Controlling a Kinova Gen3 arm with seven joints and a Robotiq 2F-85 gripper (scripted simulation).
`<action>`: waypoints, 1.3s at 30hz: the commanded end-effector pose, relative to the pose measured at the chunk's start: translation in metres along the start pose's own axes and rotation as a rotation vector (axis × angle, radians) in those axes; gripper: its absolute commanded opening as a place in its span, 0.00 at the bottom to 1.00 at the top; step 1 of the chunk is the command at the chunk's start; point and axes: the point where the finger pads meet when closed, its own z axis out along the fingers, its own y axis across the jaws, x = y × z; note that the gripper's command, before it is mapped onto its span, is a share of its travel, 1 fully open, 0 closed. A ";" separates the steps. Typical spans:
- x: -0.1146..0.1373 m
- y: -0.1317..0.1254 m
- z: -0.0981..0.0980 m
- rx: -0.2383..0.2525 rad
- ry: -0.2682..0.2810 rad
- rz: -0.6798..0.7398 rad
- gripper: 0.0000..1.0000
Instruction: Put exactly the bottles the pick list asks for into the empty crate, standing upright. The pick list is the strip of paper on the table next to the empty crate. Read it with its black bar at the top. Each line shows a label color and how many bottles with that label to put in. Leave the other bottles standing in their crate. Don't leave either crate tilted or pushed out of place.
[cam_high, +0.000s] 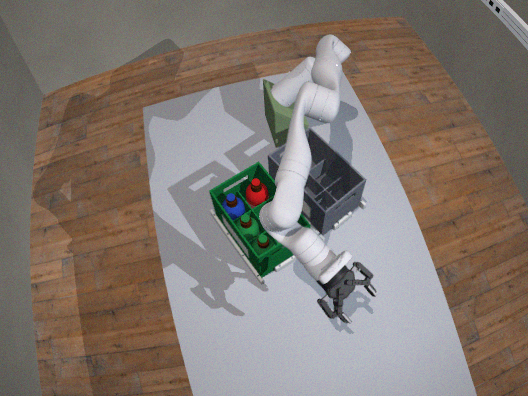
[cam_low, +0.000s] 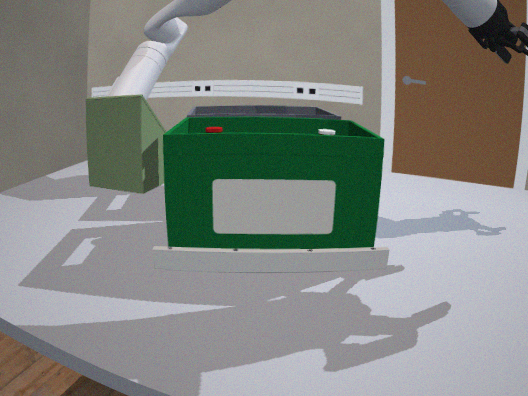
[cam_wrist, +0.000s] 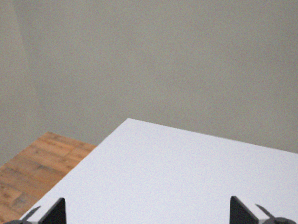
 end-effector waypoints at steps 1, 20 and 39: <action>0.002 0.000 -0.001 -0.001 0.002 -0.002 1.00; 0.015 -0.001 -0.008 -0.001 0.002 -0.002 0.67; 0.051 -0.041 -0.013 0.035 -0.069 -0.143 0.67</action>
